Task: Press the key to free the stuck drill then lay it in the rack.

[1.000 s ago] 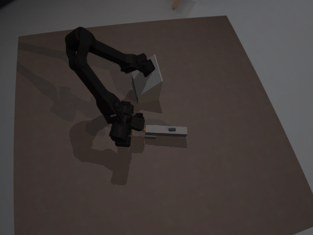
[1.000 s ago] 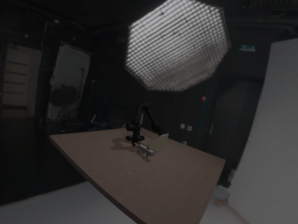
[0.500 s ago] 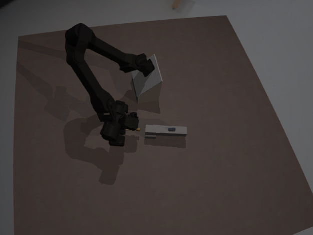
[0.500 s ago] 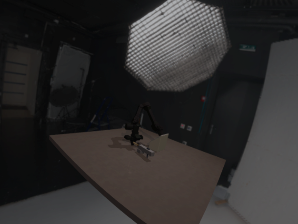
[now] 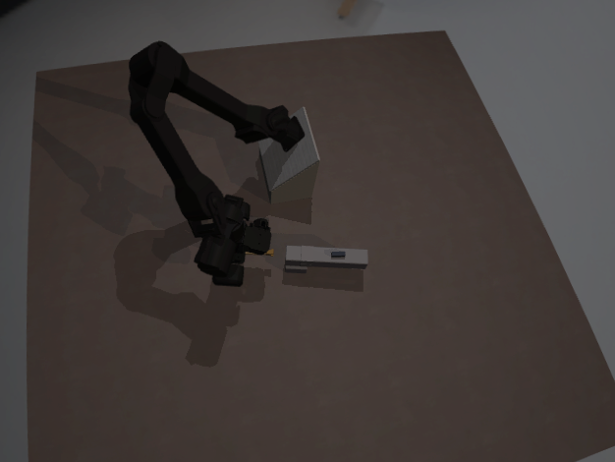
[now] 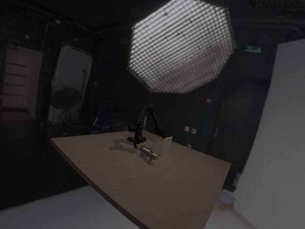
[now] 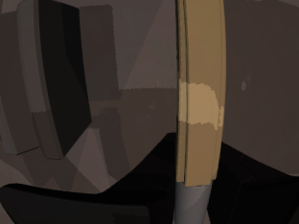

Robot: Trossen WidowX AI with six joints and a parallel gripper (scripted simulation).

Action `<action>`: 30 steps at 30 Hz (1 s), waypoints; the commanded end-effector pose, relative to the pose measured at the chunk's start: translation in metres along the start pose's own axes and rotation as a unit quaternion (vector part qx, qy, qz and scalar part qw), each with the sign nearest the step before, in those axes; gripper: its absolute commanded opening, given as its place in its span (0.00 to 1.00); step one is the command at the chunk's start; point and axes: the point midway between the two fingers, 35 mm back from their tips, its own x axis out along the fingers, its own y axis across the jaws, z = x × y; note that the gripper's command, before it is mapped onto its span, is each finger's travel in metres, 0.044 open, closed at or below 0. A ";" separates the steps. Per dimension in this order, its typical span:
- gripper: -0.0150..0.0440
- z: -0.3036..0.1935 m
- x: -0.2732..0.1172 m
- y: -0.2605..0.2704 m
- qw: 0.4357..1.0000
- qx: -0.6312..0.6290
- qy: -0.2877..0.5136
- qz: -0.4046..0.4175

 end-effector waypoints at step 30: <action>0.25 0.003 -0.023 0.001 1.000 0.002 -0.001 -0.001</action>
